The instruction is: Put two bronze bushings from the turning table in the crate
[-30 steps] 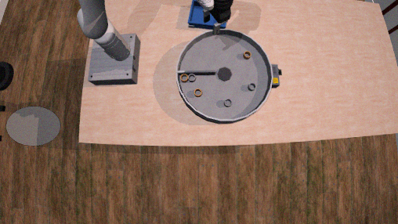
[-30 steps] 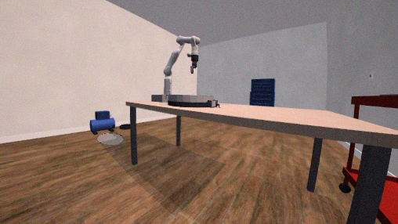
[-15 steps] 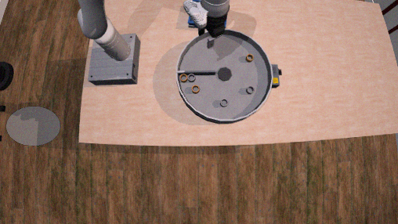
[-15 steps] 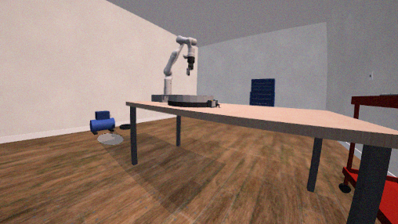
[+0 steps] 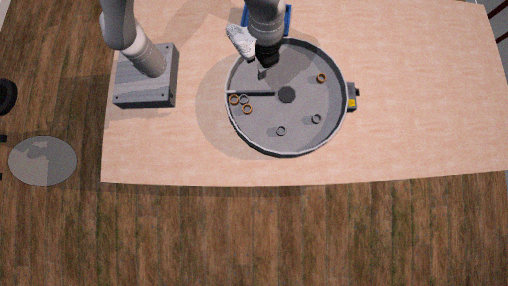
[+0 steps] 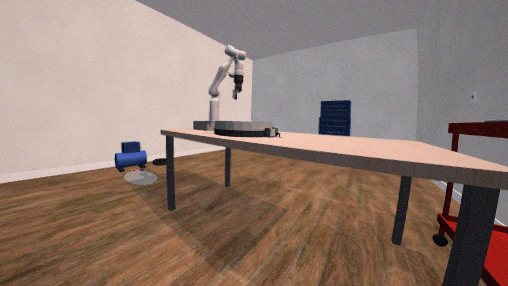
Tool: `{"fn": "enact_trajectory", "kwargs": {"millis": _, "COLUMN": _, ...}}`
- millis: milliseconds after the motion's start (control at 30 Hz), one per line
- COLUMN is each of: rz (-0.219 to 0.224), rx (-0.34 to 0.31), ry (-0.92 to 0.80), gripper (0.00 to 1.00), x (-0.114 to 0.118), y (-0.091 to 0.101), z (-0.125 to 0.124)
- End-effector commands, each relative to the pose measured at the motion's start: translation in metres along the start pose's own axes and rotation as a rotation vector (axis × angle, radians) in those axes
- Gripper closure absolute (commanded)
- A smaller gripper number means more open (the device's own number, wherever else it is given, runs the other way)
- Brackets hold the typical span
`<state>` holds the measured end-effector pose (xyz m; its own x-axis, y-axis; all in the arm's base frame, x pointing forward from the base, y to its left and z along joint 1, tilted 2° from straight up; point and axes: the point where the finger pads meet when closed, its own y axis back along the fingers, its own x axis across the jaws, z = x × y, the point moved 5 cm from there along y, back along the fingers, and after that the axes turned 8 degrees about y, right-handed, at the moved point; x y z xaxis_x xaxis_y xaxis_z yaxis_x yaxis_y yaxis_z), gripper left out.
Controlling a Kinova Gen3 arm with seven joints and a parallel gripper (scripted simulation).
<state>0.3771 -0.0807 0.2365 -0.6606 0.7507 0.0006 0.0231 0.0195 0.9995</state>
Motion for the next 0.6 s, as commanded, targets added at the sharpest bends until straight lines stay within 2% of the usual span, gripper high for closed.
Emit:
{"fn": "enact_trajectory", "kwargs": {"millis": 0, "rz": -0.001, "rx": 0.0, "ry": -0.002, "gripper": 0.0, "x": -0.001, "y": 0.0, "z": 0.0}}
{"fn": "enact_trajectory", "kwargs": {"millis": 33, "rz": -0.001, "rx": 0.0, "ry": -0.002, "gripper": 0.0, "x": -0.001, "y": 0.0, "z": 0.0}}
{"fn": "enact_trajectory", "kwargs": {"millis": 200, "rz": 0.0, "rx": -0.001, "ry": -0.002, "gripper": 0.0, "x": -0.022, "y": -0.029, "z": -0.04}}
{"fn": "enact_trajectory", "kwargs": {"millis": 567, "rz": 0.0, "rx": -0.001, "ry": -0.002, "gripper": 0.0, "x": -0.022, "y": -0.029, "z": -0.04}}
